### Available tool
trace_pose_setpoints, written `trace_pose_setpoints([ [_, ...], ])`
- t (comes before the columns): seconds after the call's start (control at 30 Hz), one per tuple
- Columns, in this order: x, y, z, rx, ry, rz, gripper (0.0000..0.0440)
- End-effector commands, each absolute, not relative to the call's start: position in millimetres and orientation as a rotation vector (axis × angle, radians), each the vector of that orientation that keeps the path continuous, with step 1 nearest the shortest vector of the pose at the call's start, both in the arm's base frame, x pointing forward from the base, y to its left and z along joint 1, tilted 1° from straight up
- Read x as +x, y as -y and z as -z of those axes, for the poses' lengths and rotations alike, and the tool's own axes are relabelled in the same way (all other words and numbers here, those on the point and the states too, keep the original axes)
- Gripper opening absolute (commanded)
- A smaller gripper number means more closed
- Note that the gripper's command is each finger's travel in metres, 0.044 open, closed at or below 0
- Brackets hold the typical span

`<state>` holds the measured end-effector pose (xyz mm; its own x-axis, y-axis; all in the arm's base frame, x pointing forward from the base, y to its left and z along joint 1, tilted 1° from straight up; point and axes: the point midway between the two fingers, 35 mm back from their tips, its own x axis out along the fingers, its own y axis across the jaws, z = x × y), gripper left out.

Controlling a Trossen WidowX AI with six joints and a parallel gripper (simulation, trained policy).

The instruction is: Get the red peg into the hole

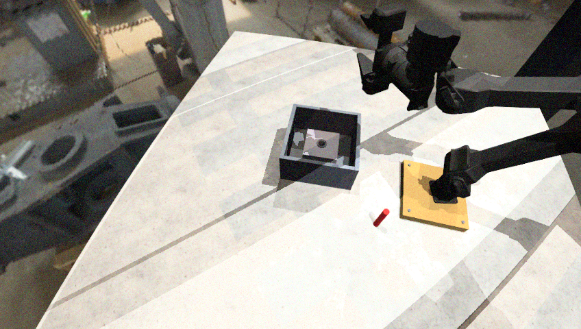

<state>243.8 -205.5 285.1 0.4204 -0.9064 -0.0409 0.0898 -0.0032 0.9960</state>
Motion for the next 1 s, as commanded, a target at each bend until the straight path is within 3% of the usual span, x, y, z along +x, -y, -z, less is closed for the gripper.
trace_pose_setpoints([
  [0.0, 258.6, 193.6, -282.1, 1.315, 0.701, 0.939, 0.0440],
  [0.5, 308.9, 119.8, -252.1, 1.170, 0.152, 0.905, 0.0440],
  [0.97, 313.2, 42.6, -211.9, 0.989, -0.336, 0.831, 0.0440],
])
